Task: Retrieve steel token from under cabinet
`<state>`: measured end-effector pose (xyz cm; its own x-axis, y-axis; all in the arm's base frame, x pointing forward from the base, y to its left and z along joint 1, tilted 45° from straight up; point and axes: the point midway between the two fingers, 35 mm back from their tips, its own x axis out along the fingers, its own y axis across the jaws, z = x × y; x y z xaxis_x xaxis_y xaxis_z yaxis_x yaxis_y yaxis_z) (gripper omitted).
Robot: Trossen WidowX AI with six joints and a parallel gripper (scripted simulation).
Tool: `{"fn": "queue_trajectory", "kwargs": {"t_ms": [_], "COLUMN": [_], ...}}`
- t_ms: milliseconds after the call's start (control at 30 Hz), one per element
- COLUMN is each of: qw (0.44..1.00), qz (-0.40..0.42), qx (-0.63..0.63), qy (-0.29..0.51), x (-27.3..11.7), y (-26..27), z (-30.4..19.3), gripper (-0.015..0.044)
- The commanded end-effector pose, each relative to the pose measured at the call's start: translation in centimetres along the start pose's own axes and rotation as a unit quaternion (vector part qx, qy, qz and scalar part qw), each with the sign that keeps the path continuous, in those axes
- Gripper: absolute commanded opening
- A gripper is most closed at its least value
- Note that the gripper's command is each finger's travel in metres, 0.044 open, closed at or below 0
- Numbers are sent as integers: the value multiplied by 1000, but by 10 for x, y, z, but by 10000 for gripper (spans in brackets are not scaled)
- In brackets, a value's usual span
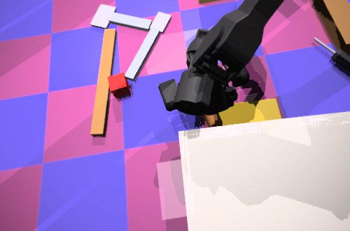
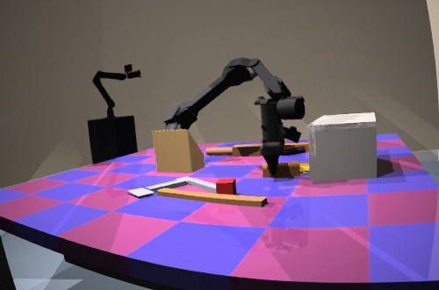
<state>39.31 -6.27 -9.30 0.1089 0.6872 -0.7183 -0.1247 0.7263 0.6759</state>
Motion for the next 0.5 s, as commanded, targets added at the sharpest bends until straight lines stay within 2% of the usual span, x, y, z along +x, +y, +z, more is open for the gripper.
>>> {"fn": "queue_trajectory", "kwargs": {"t_ms": [0, 467], "qw": [1000, 1000], "qz": [2, 3], "qx": [-3, -3], "qy": [0, 0], "x": [1, 1], "y": [8, 23], "z": [1, 1], "gripper": [0, 0]}}
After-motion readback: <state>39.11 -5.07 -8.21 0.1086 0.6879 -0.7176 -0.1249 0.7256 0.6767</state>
